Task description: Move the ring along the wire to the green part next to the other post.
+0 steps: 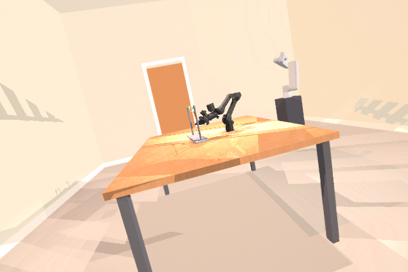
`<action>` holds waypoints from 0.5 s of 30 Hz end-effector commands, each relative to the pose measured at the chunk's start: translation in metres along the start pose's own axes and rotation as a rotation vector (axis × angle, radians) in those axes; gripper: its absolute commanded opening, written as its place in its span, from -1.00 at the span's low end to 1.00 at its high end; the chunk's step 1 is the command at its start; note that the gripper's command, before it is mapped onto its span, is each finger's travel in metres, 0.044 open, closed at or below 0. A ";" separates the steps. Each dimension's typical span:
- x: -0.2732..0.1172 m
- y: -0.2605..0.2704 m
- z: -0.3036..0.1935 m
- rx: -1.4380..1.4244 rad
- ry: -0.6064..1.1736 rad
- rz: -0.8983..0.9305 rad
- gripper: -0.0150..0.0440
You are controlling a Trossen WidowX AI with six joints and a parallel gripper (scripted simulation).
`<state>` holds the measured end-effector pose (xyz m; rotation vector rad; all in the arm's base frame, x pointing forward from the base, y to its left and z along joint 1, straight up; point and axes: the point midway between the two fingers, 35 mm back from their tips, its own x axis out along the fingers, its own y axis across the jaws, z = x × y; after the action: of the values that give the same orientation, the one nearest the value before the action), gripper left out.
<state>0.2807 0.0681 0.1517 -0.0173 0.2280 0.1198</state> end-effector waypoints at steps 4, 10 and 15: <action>0.002 0.002 -0.007 0.005 -0.004 -0.002 -1.00; 0.004 0.002 -0.016 0.004 -0.004 -0.002 -1.00; 0.005 0.002 -0.018 0.004 -0.003 -0.002 -1.00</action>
<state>0.2809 0.0700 0.1344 -0.0177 0.2287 0.1210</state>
